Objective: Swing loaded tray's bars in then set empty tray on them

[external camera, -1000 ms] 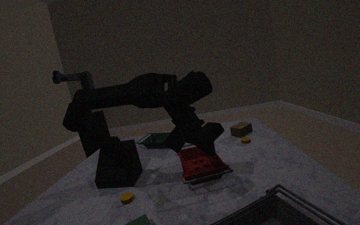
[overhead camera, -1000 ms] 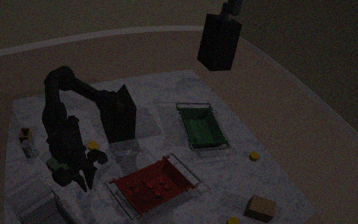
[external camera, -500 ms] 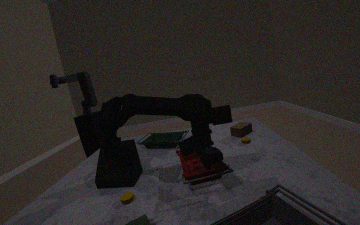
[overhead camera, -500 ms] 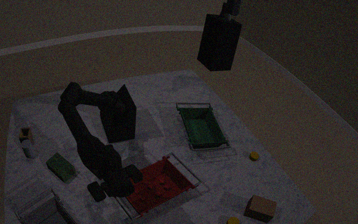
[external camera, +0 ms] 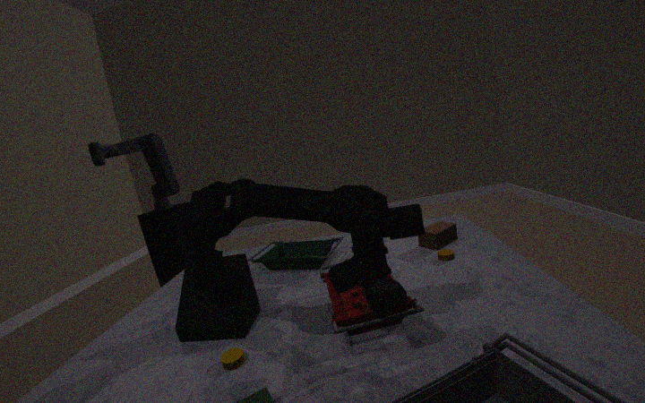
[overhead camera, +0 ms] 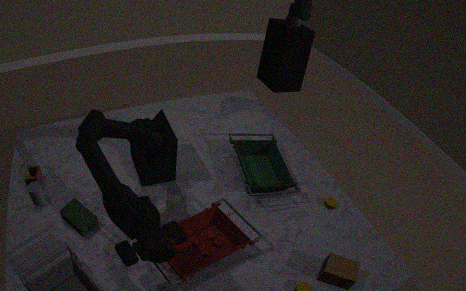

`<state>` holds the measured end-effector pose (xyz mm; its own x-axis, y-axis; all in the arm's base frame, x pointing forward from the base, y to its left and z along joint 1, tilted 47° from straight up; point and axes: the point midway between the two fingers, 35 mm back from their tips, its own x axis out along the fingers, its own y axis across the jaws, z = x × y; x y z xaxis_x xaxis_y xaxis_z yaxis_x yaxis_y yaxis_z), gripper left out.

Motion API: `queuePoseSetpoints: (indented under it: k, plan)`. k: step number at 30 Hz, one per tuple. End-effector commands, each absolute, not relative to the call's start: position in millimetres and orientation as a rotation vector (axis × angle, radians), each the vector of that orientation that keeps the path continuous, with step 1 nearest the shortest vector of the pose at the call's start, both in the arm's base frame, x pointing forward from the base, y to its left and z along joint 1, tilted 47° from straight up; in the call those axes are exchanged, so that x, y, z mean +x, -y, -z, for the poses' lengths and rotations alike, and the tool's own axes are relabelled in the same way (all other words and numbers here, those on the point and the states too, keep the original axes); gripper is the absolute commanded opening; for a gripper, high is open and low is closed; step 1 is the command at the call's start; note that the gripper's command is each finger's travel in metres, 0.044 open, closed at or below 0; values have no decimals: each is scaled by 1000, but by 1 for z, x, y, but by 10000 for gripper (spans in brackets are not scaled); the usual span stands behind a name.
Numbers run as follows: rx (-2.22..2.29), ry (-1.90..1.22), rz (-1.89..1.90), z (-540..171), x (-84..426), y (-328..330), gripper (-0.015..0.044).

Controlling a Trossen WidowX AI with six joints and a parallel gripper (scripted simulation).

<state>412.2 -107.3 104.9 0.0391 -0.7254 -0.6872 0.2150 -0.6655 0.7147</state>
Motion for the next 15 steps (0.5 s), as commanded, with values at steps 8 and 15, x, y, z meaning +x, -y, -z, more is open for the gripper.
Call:
queuePoseSetpoints:
  k: [8,15]
  plan:
    - [1610,527,1716,-79,410,134,82]
    - [1611,526,1717,-85,408,113,82]
